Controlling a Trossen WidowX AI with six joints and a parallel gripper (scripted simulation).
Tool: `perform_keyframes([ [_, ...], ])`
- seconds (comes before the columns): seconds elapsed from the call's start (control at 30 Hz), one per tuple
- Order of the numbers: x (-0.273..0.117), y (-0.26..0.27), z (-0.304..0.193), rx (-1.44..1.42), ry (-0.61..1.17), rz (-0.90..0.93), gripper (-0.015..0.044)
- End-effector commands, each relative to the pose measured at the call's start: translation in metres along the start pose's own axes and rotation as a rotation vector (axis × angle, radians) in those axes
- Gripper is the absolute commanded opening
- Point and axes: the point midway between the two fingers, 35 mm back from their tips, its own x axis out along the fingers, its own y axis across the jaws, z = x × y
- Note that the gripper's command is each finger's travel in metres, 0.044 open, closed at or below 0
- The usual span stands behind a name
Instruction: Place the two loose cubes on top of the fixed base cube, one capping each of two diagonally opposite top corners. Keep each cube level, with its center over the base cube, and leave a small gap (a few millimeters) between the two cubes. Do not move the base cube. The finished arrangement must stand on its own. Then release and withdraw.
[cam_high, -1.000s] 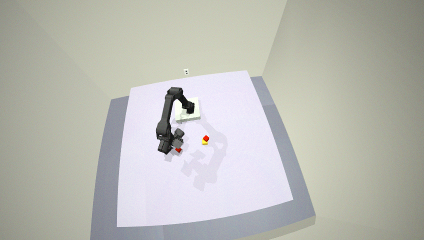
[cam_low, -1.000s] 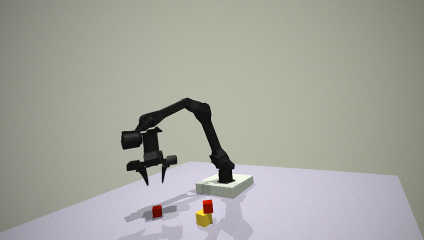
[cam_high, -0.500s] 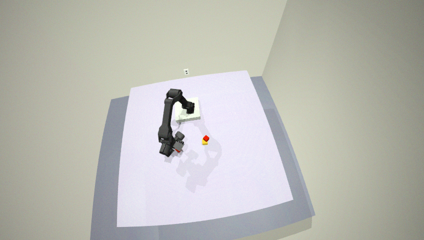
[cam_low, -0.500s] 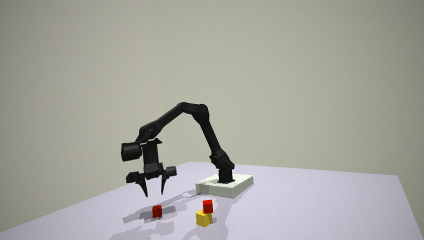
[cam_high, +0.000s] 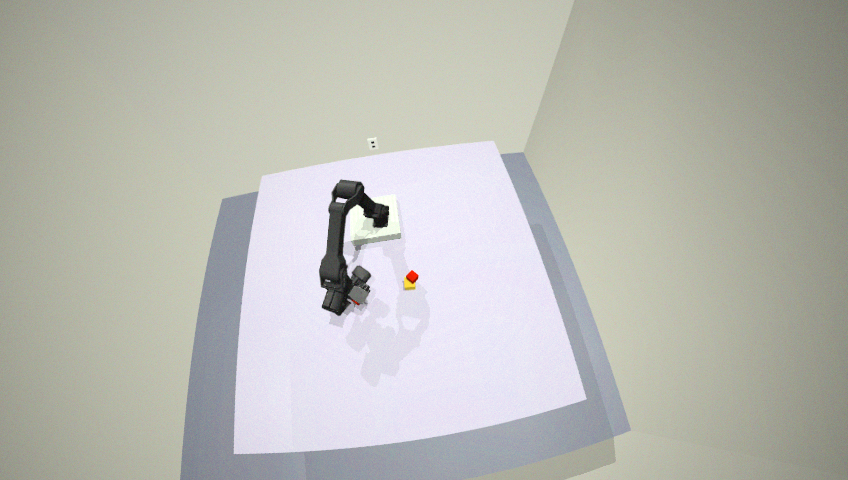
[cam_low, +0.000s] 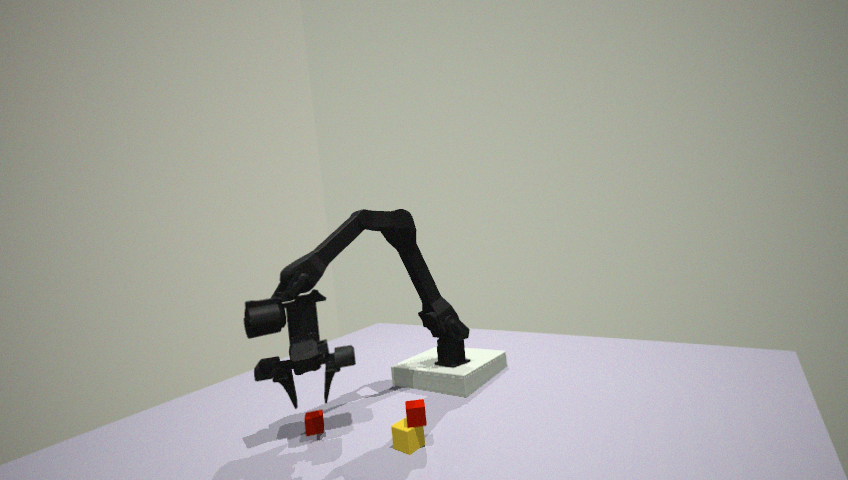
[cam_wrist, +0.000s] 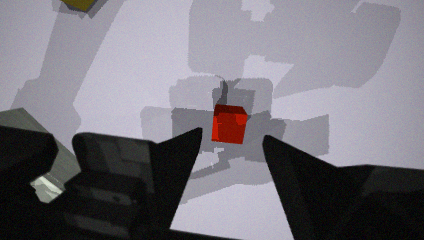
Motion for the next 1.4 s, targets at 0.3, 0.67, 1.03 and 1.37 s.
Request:
perform_keyframes([
  [0.3, 0.023, 0.002, -0.001, -0.006, 0.007, 0.008, 0.0265],
  [0.67, 0.036, 0.003, -0.002, -0.006, 0.007, 0.008, 0.0265],
  [1.03, 0.034, 0.002, -0.002, -0.006, 0.007, 0.008, 0.0105],
  [1.37, 0.004, -0.002, 0.000, -0.006, 0.007, 0.008, 0.0105],
])
